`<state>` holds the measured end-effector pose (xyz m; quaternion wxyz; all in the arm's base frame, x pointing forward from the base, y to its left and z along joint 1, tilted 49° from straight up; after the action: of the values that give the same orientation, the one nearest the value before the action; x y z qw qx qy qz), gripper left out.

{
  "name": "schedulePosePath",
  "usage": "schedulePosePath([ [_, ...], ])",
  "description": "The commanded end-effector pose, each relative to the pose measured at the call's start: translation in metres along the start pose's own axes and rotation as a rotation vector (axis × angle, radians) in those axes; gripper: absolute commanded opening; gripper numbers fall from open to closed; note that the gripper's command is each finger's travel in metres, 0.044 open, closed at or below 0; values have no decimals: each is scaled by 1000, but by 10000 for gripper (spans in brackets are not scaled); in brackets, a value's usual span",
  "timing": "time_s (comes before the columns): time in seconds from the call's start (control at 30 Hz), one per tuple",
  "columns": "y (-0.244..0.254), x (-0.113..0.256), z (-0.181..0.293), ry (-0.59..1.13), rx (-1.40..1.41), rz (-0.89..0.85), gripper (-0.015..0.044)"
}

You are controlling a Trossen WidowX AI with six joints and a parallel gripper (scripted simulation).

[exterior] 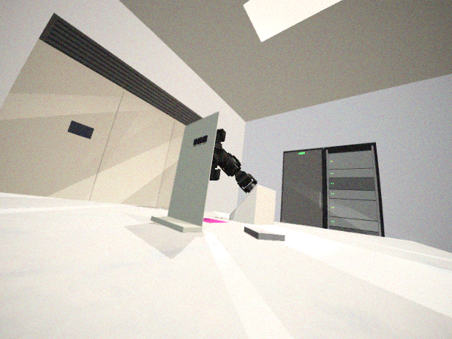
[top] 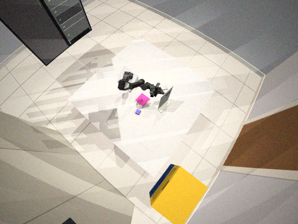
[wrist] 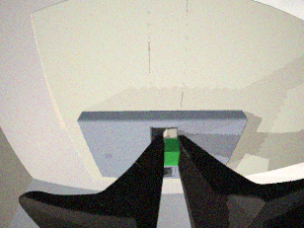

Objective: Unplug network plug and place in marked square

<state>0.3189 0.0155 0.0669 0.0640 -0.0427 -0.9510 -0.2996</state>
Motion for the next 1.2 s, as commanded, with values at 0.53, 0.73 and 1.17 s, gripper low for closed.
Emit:
schedulePosePath([
  [0.53, 0, 10, 3, 2, -6, 1, 0],
  [0.73, 0, 13, 4, 2, -6, 1, 0],
  [1.17, 1, 21, 6, 3, -6, 2, 0],
])
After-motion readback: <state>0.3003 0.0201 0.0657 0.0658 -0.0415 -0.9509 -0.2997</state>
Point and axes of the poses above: the point midway between the two fingers, 35 mm back from their tips, its own x axis back along the fingers, its own y axis across the jaws, z = x × y, the point moved 10 cm from there along x, back along the fingers, and after that the axes turned 7 degrees about x, right-handed, at the moved point
